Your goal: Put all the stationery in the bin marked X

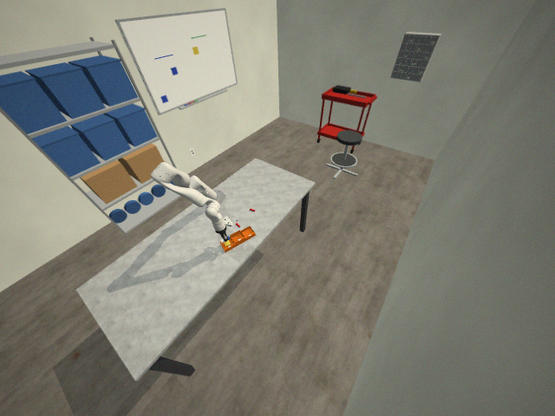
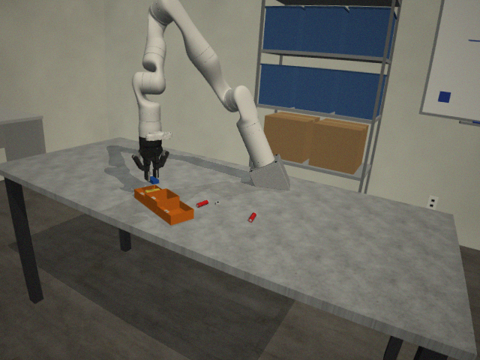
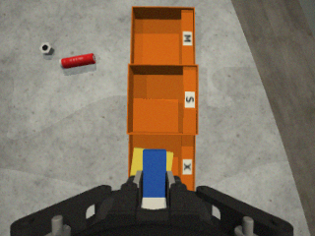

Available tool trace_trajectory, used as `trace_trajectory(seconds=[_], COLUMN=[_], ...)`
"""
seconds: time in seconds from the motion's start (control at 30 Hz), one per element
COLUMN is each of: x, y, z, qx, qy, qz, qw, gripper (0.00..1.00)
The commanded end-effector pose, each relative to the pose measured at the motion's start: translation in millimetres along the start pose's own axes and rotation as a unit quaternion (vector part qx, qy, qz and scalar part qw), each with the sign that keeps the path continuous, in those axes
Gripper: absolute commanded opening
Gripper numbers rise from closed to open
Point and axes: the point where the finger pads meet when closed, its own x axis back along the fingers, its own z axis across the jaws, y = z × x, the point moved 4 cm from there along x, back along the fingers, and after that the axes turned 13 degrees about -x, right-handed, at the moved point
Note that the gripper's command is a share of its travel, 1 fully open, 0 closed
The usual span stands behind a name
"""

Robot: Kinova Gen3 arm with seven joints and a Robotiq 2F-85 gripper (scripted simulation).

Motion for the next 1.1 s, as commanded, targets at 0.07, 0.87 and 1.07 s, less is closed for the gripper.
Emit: trace_trajectory(seconds=[0.07, 0.87, 1.07], x=[2.1, -15.9, -25.9], y=[-6.5, -5.3, -5.3], z=[-0.8, -0.6, -0.5], qx=[0.0, 0.0, 0.0], qy=[0.006, 0.006, 0.006], qz=[-0.001, -0.001, -0.001], qw=[1.0, 1.0, 1.0], gripper=[0.19, 0.19, 0.19])
